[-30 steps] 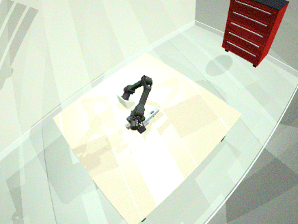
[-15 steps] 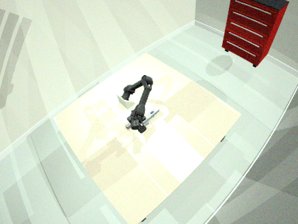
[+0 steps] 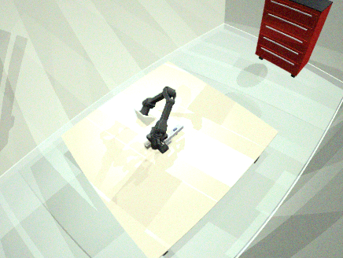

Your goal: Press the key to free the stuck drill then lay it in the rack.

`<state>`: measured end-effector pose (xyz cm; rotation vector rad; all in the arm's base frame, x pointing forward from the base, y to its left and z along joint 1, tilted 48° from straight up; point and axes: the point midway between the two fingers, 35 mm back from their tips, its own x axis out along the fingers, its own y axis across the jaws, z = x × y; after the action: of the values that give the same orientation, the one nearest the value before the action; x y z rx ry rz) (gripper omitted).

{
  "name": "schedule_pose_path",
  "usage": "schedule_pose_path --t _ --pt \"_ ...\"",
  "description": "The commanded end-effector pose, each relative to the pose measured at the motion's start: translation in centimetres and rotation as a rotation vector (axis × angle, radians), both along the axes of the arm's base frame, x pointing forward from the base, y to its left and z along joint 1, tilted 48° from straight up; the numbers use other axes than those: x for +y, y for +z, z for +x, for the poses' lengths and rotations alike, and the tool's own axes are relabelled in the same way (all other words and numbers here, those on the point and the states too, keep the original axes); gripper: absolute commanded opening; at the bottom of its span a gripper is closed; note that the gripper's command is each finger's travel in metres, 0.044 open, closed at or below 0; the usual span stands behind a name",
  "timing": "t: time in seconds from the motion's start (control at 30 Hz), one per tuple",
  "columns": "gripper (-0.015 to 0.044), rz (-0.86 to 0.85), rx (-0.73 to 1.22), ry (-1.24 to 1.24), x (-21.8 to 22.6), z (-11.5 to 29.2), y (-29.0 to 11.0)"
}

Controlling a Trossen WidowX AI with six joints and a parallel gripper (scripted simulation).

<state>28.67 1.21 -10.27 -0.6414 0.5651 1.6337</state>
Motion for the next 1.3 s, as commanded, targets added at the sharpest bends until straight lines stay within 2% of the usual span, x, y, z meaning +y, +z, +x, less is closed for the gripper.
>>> schedule_pose_path --t 0.0,0.27,0.37,1.27 --pt "0.0230 0.000 -0.001 -0.001 -0.05 0.05 0.01" --pt "0.0020 0.000 -0.001 -0.001 -0.05 0.05 0.01" --pt "0.0000 0.000 -0.001 -0.001 -0.05 0.05 0.01" --pt "0.0000 0.005 0.007 -0.002 -0.43 -0.07 -0.04"
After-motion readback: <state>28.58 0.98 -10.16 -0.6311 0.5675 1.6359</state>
